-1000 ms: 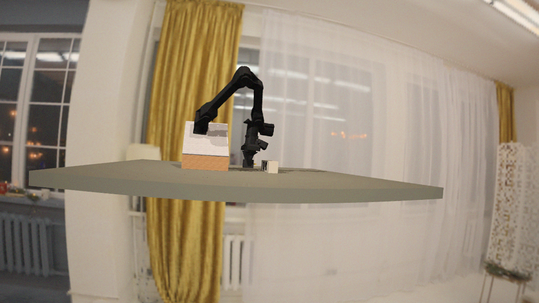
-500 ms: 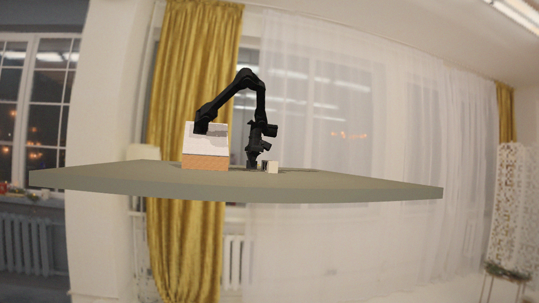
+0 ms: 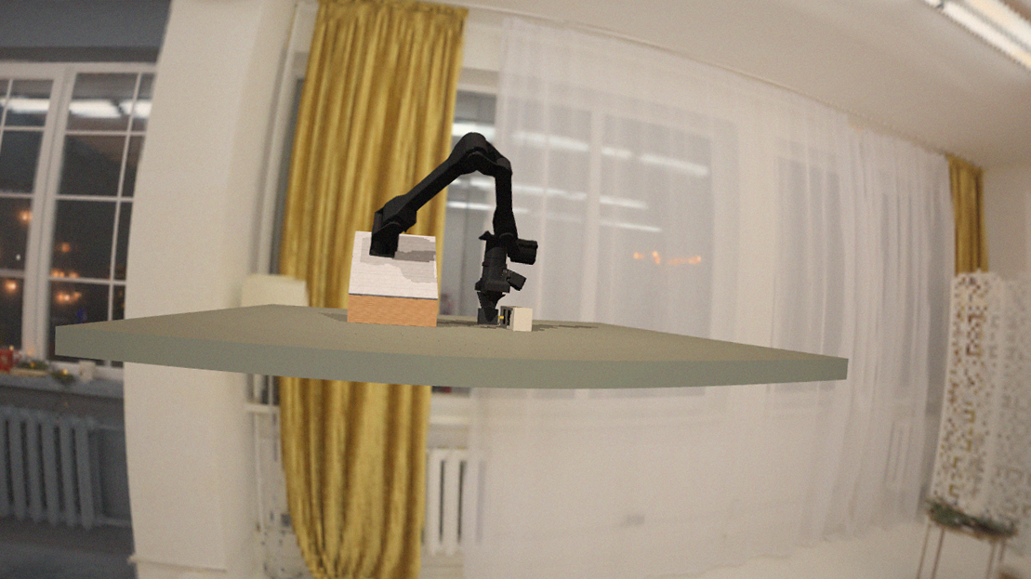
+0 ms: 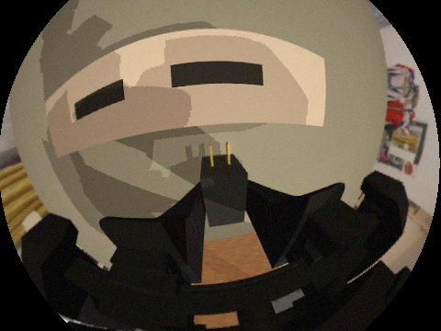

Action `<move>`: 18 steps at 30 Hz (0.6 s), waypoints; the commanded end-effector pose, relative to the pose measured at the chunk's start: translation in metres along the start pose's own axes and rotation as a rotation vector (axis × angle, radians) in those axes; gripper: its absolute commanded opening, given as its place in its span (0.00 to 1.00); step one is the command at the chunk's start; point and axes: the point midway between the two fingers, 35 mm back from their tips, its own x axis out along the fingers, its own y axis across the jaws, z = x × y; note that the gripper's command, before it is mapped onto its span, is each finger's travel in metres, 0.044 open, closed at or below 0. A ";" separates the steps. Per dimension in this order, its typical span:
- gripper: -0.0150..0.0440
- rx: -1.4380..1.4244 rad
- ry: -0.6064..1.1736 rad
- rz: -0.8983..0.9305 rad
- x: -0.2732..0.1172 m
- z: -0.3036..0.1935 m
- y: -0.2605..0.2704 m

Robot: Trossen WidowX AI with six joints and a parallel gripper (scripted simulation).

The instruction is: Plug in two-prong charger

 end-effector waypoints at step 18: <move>0.25 0.012 -0.001 0.004 0.000 0.007 0.002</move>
